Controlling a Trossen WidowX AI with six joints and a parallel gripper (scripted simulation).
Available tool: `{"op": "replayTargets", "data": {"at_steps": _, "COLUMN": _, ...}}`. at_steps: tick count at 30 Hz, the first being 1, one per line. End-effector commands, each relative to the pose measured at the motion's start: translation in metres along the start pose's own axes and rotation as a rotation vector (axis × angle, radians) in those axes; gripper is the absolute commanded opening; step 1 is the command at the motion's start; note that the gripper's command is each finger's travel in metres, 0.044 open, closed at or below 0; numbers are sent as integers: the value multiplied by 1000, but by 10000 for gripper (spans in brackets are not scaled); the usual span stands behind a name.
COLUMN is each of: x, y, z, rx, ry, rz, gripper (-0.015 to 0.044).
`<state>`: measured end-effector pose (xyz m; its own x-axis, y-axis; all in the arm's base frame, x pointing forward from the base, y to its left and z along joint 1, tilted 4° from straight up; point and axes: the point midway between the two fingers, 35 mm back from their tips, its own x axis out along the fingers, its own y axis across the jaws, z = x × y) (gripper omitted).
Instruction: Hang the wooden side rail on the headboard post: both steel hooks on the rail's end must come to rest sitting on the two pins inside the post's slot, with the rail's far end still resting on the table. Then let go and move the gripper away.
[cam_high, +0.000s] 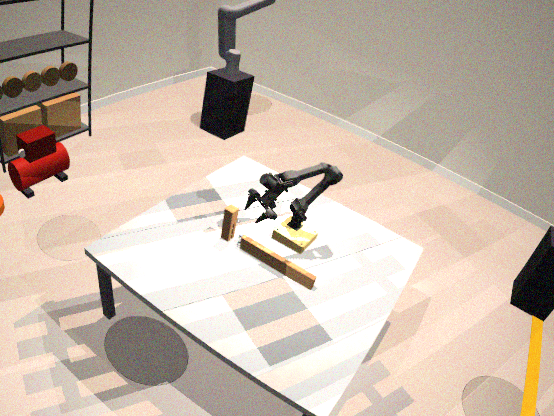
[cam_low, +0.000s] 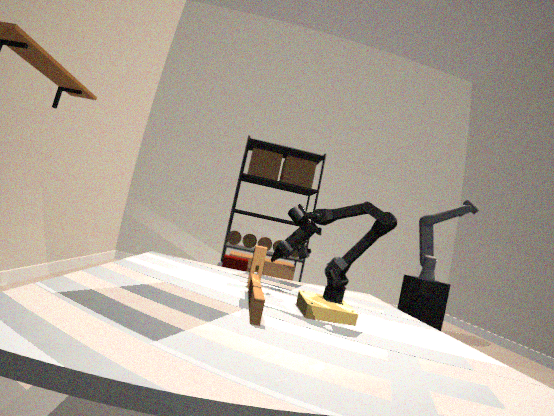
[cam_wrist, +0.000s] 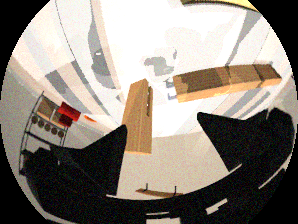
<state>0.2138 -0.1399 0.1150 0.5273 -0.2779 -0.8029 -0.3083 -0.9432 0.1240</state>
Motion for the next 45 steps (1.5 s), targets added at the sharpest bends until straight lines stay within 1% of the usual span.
{"op": "replayTargets", "data": {"at_steps": 1, "x": 5, "y": -3, "z": 15, "rx": 86, "ry": -58, "rz": -4, "gripper": 440}}
{"op": "replayTargets", "data": {"at_steps": 24, "x": 5, "y": -3, "z": 15, "rx": 73, "ry": -58, "rz": -2, "gripper": 440}}
{"op": "replayTargets", "data": {"at_steps": 26, "x": 6, "y": -4, "z": 15, "rx": -30, "ry": -59, "rz": 12, "gripper": 440}}
{"op": "replayTargets", "data": {"at_steps": 35, "x": 12, "y": -6, "z": 14, "rx": -737, "ry": -96, "rz": 106, "gripper": 440}}
{"op": "replayTargets", "data": {"at_steps": 45, "x": 14, "y": -10, "z": 11, "rx": -1506, "ry": -200, "rz": 202, "gripper": 440}}
